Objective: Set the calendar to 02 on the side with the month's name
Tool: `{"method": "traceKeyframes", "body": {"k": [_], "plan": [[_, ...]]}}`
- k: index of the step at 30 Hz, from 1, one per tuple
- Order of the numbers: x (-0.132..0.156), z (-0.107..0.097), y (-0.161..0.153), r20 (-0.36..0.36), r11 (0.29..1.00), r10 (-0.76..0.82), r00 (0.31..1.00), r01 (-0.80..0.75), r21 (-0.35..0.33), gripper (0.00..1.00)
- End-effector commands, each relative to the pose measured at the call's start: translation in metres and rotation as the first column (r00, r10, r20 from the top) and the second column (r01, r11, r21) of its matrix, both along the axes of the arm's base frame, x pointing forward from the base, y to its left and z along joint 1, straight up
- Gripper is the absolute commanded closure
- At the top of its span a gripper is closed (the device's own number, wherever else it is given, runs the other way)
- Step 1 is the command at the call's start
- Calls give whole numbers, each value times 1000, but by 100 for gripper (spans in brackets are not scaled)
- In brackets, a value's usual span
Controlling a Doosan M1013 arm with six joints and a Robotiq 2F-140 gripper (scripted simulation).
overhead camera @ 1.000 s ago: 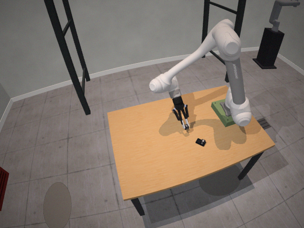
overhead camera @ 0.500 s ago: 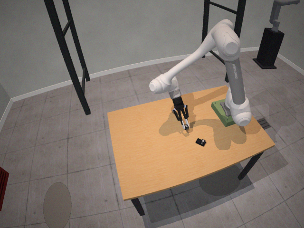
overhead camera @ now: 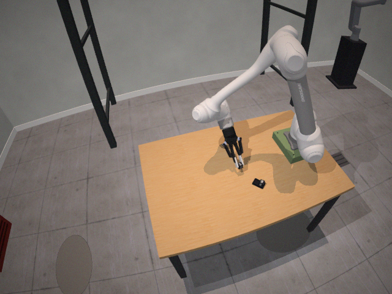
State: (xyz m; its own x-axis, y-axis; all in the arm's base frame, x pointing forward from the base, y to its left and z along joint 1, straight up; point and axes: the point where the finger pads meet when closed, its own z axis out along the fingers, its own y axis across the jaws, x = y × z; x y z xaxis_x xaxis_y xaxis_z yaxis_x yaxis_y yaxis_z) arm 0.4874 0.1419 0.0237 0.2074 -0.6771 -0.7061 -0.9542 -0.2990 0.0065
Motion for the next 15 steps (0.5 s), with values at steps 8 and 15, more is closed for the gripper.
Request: {"method": "traceKeyframes", "body": {"k": [8, 15], "plan": [[0, -17, 0, 0, 1000, 0, 1000, 0, 0, 76], [0, -26, 0, 0, 1000, 0, 1000, 0, 0, 76]]}}
